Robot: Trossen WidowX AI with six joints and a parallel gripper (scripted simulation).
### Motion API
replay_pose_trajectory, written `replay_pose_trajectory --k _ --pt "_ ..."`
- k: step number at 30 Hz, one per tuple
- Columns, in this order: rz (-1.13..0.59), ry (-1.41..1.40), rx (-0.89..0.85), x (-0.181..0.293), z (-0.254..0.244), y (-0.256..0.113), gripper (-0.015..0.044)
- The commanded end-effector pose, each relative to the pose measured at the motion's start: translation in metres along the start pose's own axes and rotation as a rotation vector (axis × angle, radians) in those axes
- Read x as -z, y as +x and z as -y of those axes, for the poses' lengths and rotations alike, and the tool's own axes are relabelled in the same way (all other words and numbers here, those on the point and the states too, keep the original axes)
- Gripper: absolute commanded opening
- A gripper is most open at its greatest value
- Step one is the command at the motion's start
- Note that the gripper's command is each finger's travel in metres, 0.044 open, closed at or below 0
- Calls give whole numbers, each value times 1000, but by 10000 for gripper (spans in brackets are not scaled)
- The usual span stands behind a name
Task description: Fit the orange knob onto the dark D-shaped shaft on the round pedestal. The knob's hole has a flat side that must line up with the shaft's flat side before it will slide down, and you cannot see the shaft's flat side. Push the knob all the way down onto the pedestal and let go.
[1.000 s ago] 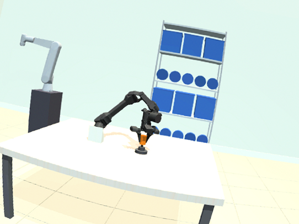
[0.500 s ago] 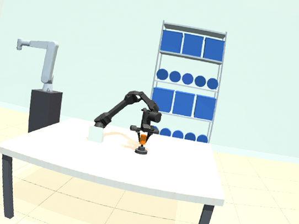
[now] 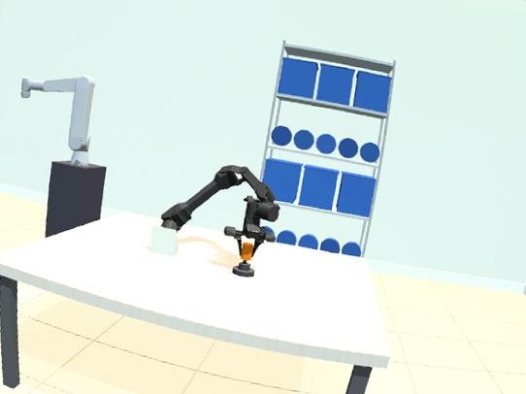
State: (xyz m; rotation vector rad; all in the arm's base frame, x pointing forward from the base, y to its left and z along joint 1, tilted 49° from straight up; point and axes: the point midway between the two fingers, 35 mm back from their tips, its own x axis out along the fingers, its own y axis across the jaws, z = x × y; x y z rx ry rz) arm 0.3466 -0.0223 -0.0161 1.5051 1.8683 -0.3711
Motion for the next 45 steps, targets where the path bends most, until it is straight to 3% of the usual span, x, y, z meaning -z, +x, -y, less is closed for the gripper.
replay_pose_trajectory --k 1,15,45 --pt "-1 5 -3 1 0 -1 0" --pt "-1 215 -2 5 -1 -6 0" --pt "-1 215 -3 4 -2 -5 0"
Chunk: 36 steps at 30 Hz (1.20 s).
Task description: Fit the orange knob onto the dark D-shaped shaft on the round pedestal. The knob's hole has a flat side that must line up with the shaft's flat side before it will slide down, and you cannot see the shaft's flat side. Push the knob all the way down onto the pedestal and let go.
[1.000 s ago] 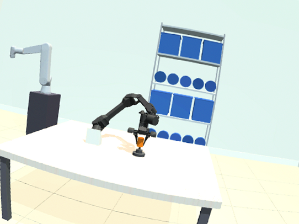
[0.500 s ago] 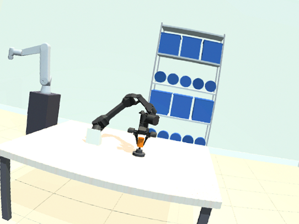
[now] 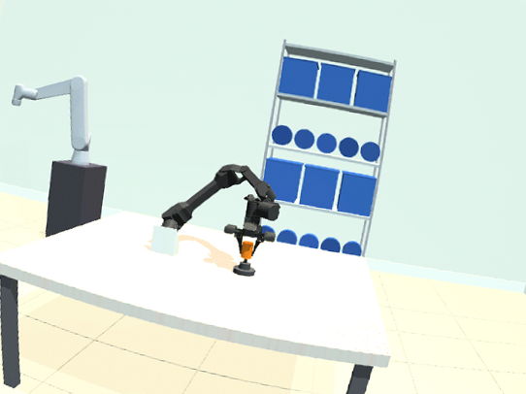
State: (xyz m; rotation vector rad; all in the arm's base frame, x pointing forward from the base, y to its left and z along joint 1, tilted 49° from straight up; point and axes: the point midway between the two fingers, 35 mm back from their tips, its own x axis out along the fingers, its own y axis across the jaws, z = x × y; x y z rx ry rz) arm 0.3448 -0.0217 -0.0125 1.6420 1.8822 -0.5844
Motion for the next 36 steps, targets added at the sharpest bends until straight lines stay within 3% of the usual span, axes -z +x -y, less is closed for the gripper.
replay_pose_trajectory --k 1,22,29,36 --pt "2 2 -6 1 -2 -3 0" --pt "2 2 -6 -1 0 -3 0" --pt "2 201 -6 -4 1 -4 0" --pt "2 212 -7 -5 0 -3 0"
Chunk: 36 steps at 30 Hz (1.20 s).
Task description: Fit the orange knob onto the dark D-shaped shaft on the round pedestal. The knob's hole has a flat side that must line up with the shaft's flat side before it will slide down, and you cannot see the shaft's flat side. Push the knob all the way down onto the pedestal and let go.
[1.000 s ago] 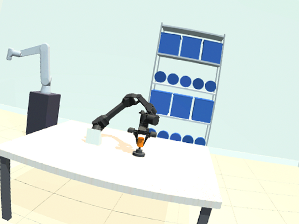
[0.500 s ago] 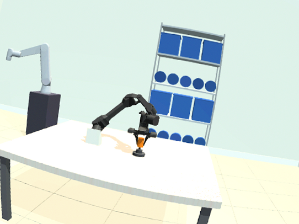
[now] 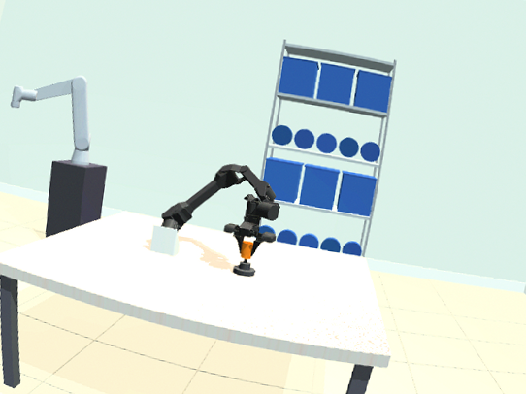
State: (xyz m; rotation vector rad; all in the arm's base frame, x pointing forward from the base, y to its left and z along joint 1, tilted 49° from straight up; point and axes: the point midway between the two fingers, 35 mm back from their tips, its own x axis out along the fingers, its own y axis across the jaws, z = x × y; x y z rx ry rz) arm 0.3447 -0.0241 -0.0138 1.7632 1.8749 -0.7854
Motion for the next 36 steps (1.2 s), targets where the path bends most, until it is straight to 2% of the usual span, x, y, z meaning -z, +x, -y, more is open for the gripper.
replay_pose_trajectory --k 1,36 --pt "3 19 -6 -2 -1 -2 0" --pt "2 6 -6 3 -1 4 0"
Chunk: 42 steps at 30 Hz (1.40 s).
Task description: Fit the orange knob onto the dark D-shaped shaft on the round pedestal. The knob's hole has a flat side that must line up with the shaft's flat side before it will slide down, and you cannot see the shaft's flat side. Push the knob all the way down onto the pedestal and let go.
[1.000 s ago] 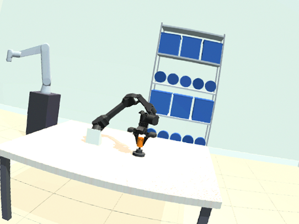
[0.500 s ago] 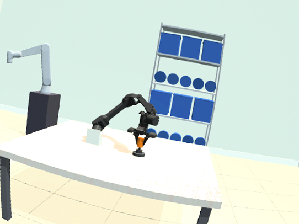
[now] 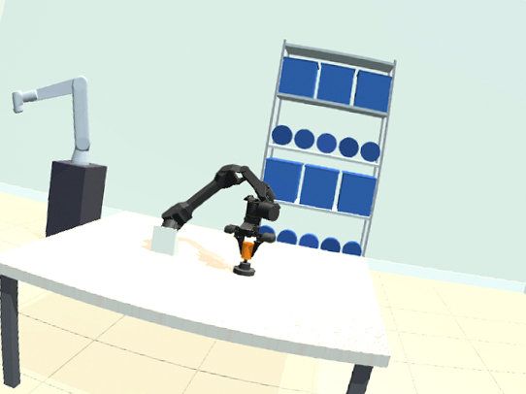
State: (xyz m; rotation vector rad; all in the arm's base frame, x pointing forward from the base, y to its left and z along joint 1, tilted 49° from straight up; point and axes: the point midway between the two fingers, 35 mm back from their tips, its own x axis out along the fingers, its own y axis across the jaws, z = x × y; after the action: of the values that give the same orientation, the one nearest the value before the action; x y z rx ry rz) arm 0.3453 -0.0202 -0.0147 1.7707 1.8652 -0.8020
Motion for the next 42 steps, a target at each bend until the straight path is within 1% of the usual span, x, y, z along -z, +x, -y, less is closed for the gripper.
replay_pose_trajectory --k 1,26,32,36,42 --pt "-4 -7 -1 1 0 0 0" --pt "-4 -24 -1 1 0 0 0" --pt "-3 6 -1 0 0 -7 0" --pt "-3 58 -1 0 1 -7 0" --pt "-3 58 -1 -2 -1 -6 0"
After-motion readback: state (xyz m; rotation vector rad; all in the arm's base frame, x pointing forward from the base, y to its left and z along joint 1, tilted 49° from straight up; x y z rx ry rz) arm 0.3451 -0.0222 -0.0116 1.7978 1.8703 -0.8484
